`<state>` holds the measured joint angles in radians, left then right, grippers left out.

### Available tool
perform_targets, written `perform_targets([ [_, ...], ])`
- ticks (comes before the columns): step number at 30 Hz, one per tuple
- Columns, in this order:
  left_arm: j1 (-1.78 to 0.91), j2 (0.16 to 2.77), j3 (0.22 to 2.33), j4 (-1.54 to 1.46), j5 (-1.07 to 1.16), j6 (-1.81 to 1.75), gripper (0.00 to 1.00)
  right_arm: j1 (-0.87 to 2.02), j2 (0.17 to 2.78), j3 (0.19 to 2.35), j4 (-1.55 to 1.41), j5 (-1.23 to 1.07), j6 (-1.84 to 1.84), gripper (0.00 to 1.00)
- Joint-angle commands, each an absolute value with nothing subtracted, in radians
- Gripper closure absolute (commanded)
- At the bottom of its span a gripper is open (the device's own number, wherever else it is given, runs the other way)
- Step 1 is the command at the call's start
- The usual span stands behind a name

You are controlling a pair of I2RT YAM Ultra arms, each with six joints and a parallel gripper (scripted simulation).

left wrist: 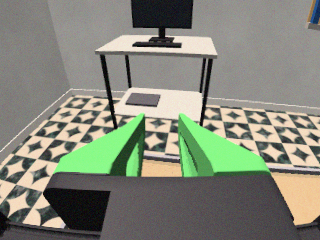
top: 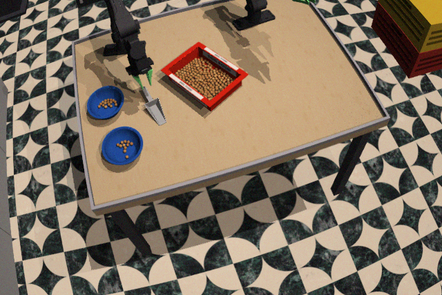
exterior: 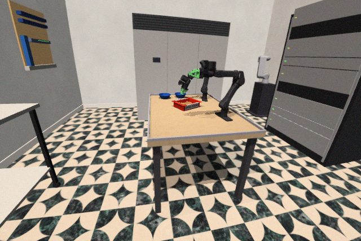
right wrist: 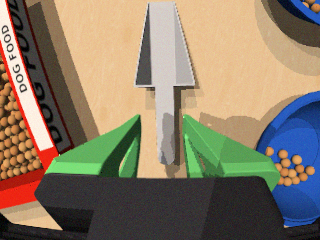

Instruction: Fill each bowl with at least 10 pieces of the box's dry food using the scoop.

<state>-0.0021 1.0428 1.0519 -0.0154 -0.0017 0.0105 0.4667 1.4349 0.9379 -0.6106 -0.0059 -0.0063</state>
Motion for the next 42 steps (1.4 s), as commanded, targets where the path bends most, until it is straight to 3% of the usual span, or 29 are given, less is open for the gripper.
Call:
perform_targets([
  [1, 0.01, 1.026, 1.088, -0.011, -0.008, 0.006, 0.74, 0.456, 1.394, 0.964, -0.608, -0.013, -0.012, 0.68],
  [42, 0.0, 1.066, 1.046, 0.002, 0.005, -0.004, 0.74, 0.037, 1.029, 1.071, 0.01, -0.001, 0.004, 0.68],
])
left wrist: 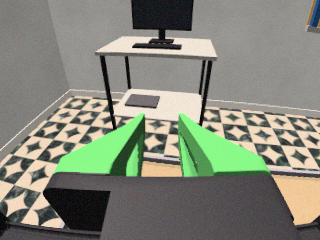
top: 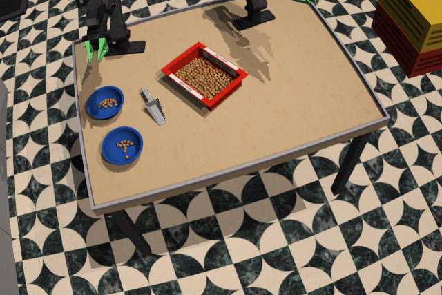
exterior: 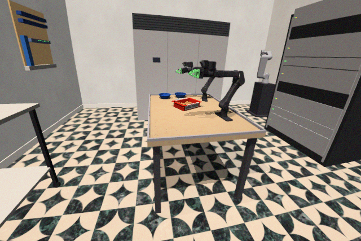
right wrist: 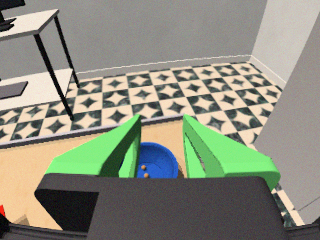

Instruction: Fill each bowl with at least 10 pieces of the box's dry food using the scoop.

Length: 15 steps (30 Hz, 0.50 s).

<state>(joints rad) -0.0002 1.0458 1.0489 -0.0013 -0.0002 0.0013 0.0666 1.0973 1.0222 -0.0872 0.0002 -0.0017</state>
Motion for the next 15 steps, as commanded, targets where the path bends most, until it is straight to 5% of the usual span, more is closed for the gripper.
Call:
perform_targets([
  [1, 0.001, 1.067, 1.044, -0.003, 0.006, -0.005, 0.74, 0.023, 1.028, 1.073, 0.022, -0.003, 0.004, 0.68],
  [15, 0.002, 1.032, 1.078, 0.005, 0.007, -0.002, 0.74, -0.006, 1.02, 1.097, 0.025, -0.004, 0.01, 0.68],
])
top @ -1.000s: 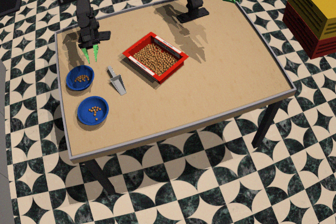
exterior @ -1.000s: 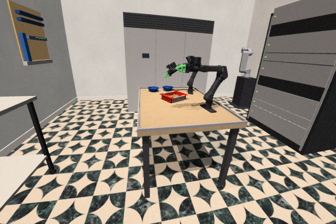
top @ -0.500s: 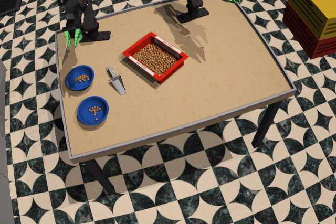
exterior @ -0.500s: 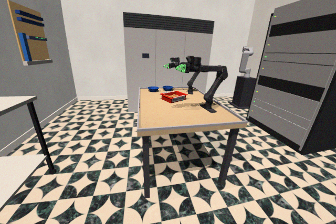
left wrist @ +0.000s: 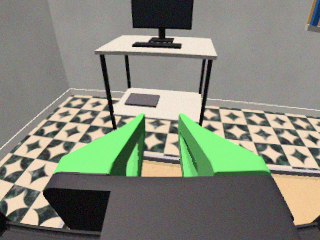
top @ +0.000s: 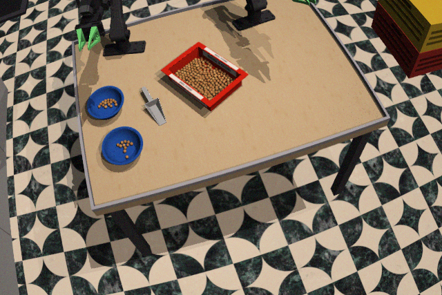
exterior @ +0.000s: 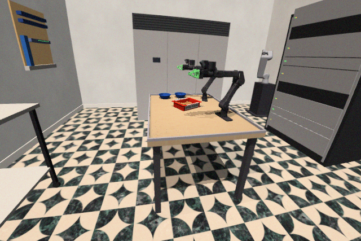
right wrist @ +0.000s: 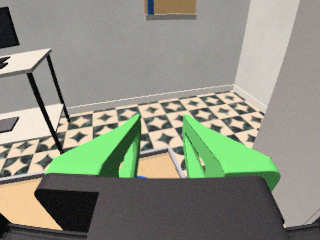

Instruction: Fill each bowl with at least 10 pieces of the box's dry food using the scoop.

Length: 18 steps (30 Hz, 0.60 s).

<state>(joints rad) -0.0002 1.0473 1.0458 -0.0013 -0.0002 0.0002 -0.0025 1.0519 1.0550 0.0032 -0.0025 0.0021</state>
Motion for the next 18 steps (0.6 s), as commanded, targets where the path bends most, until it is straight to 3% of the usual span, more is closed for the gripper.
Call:
perform_targets([
  [1, 0.002, 1.032, 1.078, 0.005, 0.007, -0.002, 0.74, -0.006, 1.03, 1.098, 0.025, -0.004, 0.01, 0.68],
  [18, 0.002, 1.032, 1.078, 0.005, 0.007, -0.002, 0.74, -0.006, 1.029, 1.098, 0.025, -0.004, 0.009, 0.68],
])
